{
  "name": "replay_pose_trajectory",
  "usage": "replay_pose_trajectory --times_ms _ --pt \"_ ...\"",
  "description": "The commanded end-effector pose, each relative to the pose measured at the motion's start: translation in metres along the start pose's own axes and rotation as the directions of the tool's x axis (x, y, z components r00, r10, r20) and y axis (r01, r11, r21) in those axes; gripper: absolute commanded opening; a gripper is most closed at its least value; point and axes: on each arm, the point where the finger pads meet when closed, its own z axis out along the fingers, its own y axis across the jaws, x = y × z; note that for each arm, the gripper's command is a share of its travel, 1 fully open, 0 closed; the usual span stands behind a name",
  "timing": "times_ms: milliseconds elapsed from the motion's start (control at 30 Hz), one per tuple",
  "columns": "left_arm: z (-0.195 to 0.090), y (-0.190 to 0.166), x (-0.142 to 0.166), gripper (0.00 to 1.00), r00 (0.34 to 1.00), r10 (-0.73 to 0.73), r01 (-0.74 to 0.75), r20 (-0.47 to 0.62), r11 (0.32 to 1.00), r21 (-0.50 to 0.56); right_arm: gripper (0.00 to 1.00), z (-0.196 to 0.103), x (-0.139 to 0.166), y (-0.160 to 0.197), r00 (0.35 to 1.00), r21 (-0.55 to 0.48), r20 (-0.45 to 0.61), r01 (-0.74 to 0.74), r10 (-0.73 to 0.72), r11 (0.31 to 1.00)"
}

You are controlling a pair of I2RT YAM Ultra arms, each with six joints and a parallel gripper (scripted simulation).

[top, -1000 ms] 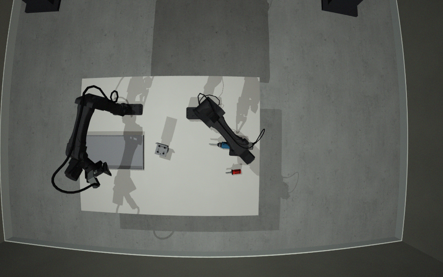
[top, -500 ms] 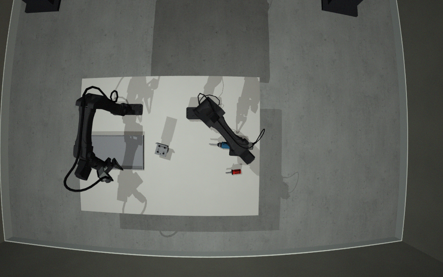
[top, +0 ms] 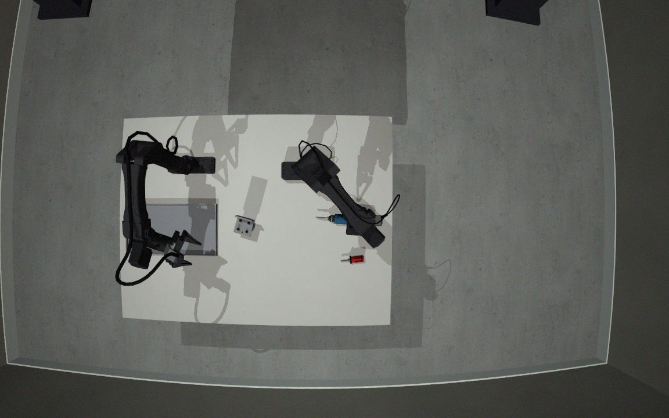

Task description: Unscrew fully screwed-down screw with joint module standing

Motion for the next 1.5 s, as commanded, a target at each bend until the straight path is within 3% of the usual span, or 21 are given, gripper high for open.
replay_pose_trajectory --times_ms 0,333,500,533,900,967,1467 --pt "-0.004 0.001 0.008 0.65 1.000 0.007 -0.007 -0.001 1.000 0.003 0.86 0.002 -0.014 0.017 0.994 -0.046 0.079 0.075 -0.071 0.996" --pt "-0.004 0.001 0.008 0.65 1.000 0.007 -0.007 -0.001 1.000 0.003 0.86 0.025 -0.017 0.072 0.961 -0.216 0.233 0.201 -0.149 0.956" --pt "-0.004 0.001 0.008 0.65 1.000 0.007 -0.007 -0.001 1.000 0.003 0.86 0.019 -0.029 0.066 0.951 -0.190 0.248 0.233 -0.183 0.954" --pt "-0.004 0.001 0.008 0.65 1.000 0.007 -0.007 -0.001 1.000 0.003 0.86 0.025 -0.017 0.077 0.956 -0.229 0.251 0.212 -0.153 0.950" --pt "-0.004 0.001 0.008 0.65 1.000 0.007 -0.007 -0.001 1.000 0.003 0.86 0.034 -0.017 0.136 0.881 -0.347 0.443 0.339 -0.166 0.875" --pt "-0.004 0.001 0.008 0.65 1.000 0.007 -0.007 -0.001 1.000 0.003 0.86 0.029 -0.029 0.130 0.866 -0.319 0.458 0.371 -0.201 0.872" --pt "-0.004 0.001 0.008 0.65 1.000 0.007 -0.007 -0.001 1.000 0.003 0.86 0.029 -0.024 0.122 0.876 -0.341 0.459 0.329 -0.150 0.881"
